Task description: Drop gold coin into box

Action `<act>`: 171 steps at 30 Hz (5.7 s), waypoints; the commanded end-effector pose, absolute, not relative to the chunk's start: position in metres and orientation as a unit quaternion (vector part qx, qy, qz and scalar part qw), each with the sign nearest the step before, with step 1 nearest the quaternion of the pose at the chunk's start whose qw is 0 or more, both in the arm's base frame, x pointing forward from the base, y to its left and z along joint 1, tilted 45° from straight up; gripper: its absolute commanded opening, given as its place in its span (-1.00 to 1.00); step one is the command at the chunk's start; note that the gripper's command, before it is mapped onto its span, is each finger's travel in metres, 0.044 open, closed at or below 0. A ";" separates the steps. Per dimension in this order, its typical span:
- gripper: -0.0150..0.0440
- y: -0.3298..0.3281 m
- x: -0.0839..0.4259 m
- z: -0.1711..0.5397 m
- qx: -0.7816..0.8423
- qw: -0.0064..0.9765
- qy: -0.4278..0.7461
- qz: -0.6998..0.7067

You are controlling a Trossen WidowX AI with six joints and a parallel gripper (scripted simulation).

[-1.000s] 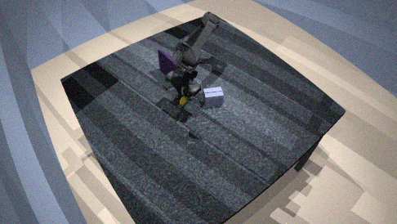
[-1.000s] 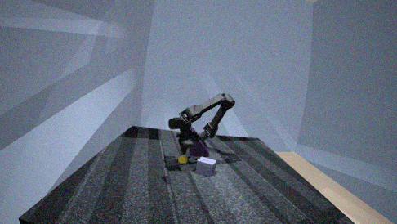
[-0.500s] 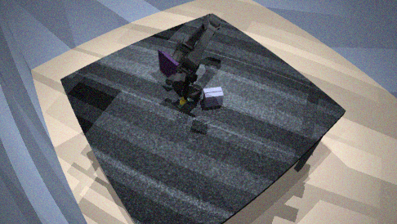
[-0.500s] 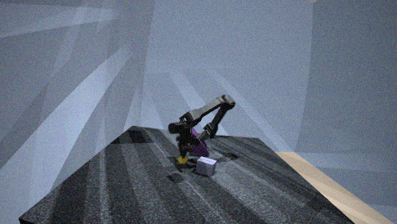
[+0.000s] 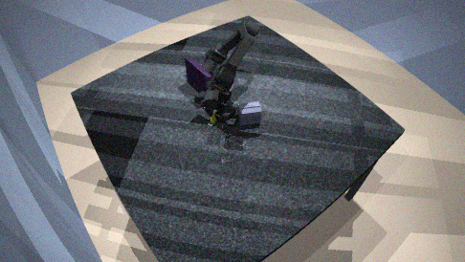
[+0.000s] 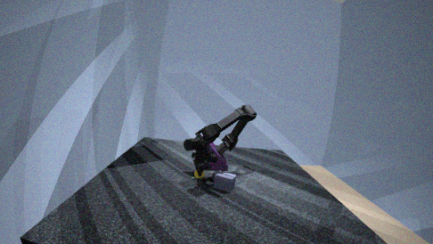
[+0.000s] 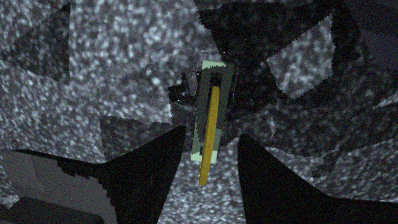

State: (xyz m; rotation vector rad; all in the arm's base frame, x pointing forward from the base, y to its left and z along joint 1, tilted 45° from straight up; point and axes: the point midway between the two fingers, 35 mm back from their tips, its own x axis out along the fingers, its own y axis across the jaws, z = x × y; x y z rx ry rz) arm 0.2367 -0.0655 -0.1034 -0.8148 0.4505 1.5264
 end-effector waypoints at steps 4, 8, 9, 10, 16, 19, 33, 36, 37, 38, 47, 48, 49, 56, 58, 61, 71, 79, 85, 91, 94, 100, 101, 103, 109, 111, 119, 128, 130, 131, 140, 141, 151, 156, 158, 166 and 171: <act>0.05 -0.055 0.235 -0.111 -0.350 0.629 0.196 0.667; -0.04 -0.054 0.234 -0.113 -0.350 0.629 0.195 0.667; -0.12 -0.054 0.234 -0.113 -0.350 0.629 0.195 0.667; -0.21 -0.054 0.234 -0.113 -0.350 0.629 0.195 0.667; -0.49 -0.054 0.234 -0.113 -0.350 0.629 0.195 0.667; -0.49 -0.054 0.234 -0.113 -0.350 0.629 0.195 0.667; -0.49 -0.067 0.240 -0.109 -0.358 0.635 0.210 0.652; -0.49 -0.072 0.240 -0.104 -0.357 0.634 0.210 0.653; -0.49 -0.074 0.240 -0.102 -0.357 0.634 0.209 0.653; -0.49 -0.075 0.240 -0.101 -0.357 0.634 0.209 0.654; -0.49 -0.090 0.239 -0.085 -0.356 0.631 0.207 0.657; -0.49 -0.092 0.239 -0.083 -0.355 0.631 0.207 0.658; -0.49 -0.093 0.239 -0.082 -0.355 0.631 0.206 0.658; -0.49 -0.104 0.236 -0.068 -0.354 0.630 0.203 0.661; -0.49 -0.107 0.236 -0.064 -0.353 0.629 0.203 0.662; -0.49 -0.112 0.234 -0.058 -0.352 0.629 0.201 0.663; -0.49 -0.121 0.231 -0.045 -0.343 0.632 0.205 0.664; -0.49 -0.118 0.230 -0.041 -0.256 0.672 0.291 0.631; -0.49 -0.116 0.229 -0.039 -0.186 0.694 0.354 0.598; -0.49 -0.114 0.229 -0.037 -0.116 0.709 0.412 0.560; -0.49 -0.113 0.229 -0.037 -0.108 0.711 0.418 0.555; -0.49 -0.111 0.233 -0.034 -0.109 0.711 0.419 0.555; -0.49 -0.110 0.235 -0.032 -0.109 0.711 0.419 0.555; -0.49 -0.109 0.239 -0.030 -0.109 0.711 0.420 0.554; -0.49 -0.103 0.249 -0.022 -0.110 0.711 0.421 0.553; -0.49 -0.101 0.252 -0.020 -0.110 0.711 0.421 0.553; -0.49 -0.092 0.265 -0.009 -0.111 0.711 0.421 0.552; -0.49 -0.080 0.279 0.003 -0.111 0.711 0.421 0.552; -0.49 -0.077 0.282 0.006 -0.111 0.712 0.421 0.552; -0.49 -0.076 0.283 0.008 -0.111 0.712 0.421 0.552; -0.49 -0.062 0.296 0.021 -0.110 0.712 0.419 0.553; -0.49 -0.060 0.297 0.022 -0.110 0.712 0.419 0.553; -0.49 -0.043 0.309 0.038 -0.108 0.712 0.417 0.555; -0.49 -0.034 0.314 0.046 -0.107 0.712 0.415 0.556; -0.49 -0.032 0.315 0.047 -0.107 0.712 0.415 0.557; -0.49 -0.033 0.312 0.043 -0.106 0.709 0.417 0.559; -0.49 -0.033 0.313 0.044 -0.106 0.709 0.417 0.559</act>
